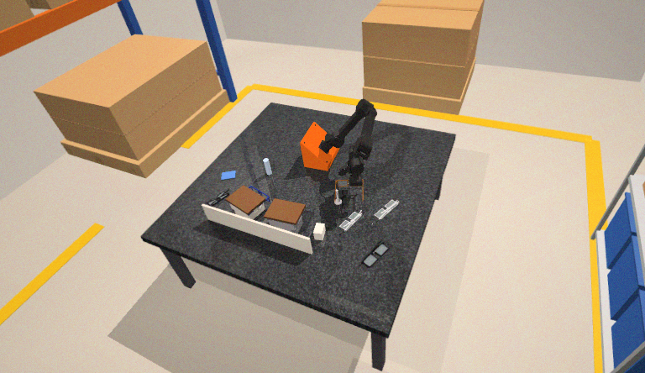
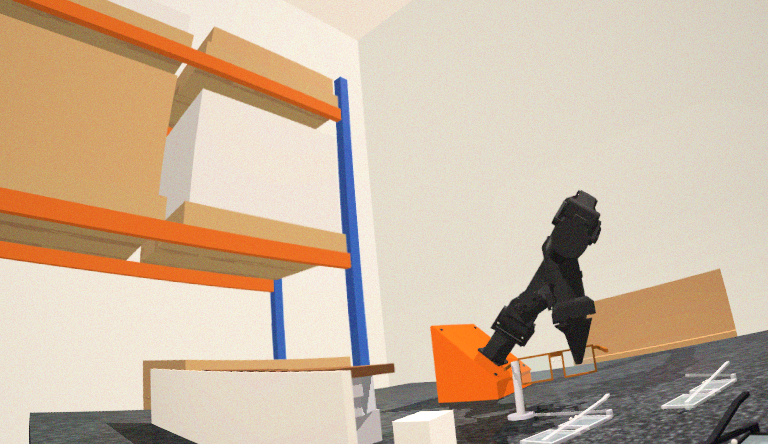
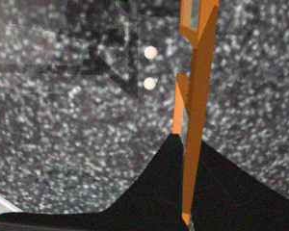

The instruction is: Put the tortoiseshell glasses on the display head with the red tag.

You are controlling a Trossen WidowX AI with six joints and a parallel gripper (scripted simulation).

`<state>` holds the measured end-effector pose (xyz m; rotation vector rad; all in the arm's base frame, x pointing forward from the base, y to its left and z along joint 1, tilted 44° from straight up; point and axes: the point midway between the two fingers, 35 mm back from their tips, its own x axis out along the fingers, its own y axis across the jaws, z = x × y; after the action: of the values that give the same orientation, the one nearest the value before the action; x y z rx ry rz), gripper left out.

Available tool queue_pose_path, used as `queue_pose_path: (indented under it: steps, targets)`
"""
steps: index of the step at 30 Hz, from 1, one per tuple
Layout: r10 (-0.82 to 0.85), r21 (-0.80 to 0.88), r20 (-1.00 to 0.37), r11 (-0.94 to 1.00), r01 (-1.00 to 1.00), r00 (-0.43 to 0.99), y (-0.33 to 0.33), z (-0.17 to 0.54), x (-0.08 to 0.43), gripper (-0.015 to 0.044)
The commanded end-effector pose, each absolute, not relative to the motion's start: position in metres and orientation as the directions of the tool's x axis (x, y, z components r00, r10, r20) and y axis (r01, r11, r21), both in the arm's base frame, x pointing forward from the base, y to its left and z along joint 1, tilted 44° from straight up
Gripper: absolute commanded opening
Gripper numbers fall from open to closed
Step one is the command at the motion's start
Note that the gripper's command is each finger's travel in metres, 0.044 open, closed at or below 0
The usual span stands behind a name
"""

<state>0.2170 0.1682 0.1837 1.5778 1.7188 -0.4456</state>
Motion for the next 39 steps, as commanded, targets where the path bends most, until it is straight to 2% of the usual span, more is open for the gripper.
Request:
queue_pose_path:
  steps: [1,17,33,39]
  targets:
    - [0.697,0.226,-0.716,0.178,0.958,0.040,0.168,0.184,0.217,0.0000]
    - [0.695,0.226,-0.717,0.179,0.958,0.039,0.162,0.181,0.219,0.0000]
    - [0.694,0.224,-0.719,0.179,0.958,0.038,0.118,0.218,0.218,0.0000]
    - [0.678,0.225,-0.729,0.110,0.968,0.093,0.108,0.222,0.214,0.0000]
